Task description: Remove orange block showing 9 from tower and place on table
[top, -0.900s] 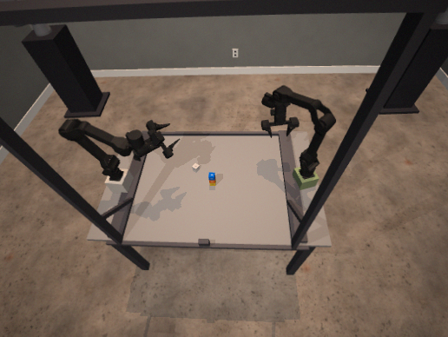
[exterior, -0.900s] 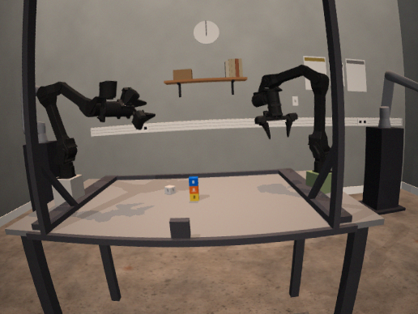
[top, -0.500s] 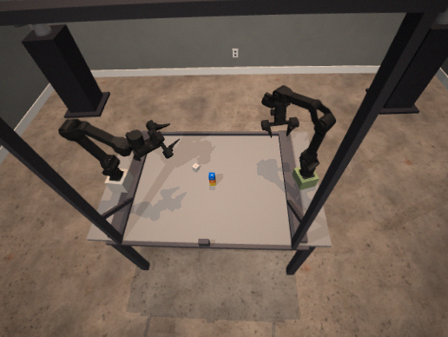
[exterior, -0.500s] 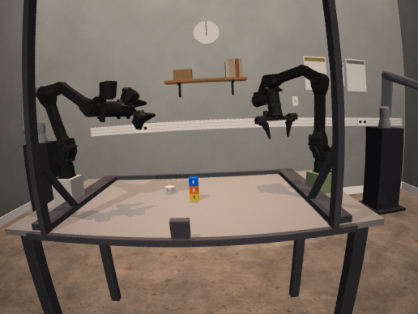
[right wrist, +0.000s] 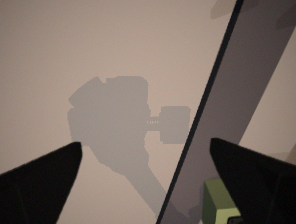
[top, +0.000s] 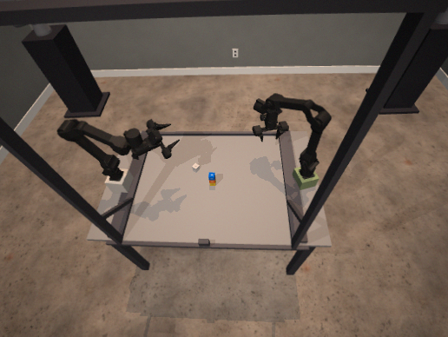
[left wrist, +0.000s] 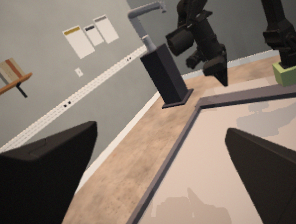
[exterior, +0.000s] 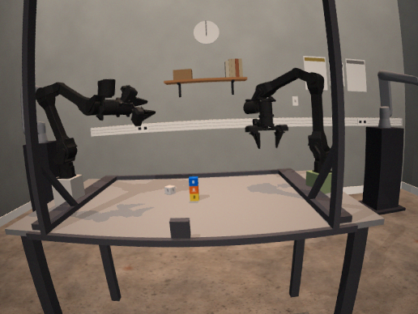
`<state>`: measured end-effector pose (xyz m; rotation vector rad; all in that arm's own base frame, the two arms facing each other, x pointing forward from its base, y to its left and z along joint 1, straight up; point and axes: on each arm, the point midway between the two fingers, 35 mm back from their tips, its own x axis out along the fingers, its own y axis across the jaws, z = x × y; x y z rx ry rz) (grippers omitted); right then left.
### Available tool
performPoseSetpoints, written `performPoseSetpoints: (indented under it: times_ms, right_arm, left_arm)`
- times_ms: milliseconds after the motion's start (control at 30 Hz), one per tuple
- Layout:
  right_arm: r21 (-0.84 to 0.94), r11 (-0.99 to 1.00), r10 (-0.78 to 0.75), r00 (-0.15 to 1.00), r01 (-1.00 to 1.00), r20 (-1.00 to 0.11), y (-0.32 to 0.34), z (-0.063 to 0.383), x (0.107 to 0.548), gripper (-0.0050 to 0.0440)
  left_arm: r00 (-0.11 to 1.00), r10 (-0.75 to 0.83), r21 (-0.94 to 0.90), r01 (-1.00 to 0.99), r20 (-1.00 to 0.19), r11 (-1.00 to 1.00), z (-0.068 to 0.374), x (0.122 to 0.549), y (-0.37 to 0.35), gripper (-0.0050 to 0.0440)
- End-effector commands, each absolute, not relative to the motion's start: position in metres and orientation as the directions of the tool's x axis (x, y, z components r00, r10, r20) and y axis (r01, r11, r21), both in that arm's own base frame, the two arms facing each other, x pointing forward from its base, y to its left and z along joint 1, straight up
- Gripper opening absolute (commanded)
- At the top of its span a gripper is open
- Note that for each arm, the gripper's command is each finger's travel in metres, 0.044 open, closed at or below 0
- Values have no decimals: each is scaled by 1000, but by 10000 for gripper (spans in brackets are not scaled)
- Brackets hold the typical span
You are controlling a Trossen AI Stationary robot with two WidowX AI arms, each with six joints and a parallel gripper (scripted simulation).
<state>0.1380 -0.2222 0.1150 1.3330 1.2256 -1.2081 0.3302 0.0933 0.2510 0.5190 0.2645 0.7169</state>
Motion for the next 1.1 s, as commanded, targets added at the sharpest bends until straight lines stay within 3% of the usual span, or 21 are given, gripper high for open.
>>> performPoseSetpoints:
  times_ms: [0, 767, 1067]
  right_arm:
    - [67, 20, 19, 67, 998, -998, -237, 93, 164, 400]
    - [208, 435, -221, 327, 876, -919, -261, 12, 275, 400]
    - [221, 618, -285, 477, 754, -831, -247, -14, 322, 400]
  left_arm:
    - [762, 647, 479, -558, -26, 677, 270, 332, 90, 400]
    - [880, 474, 329, -446, -4, 832, 288, 336, 66, 400]
    - [925, 381, 256, -370, 10, 893, 298, 335, 54, 400]
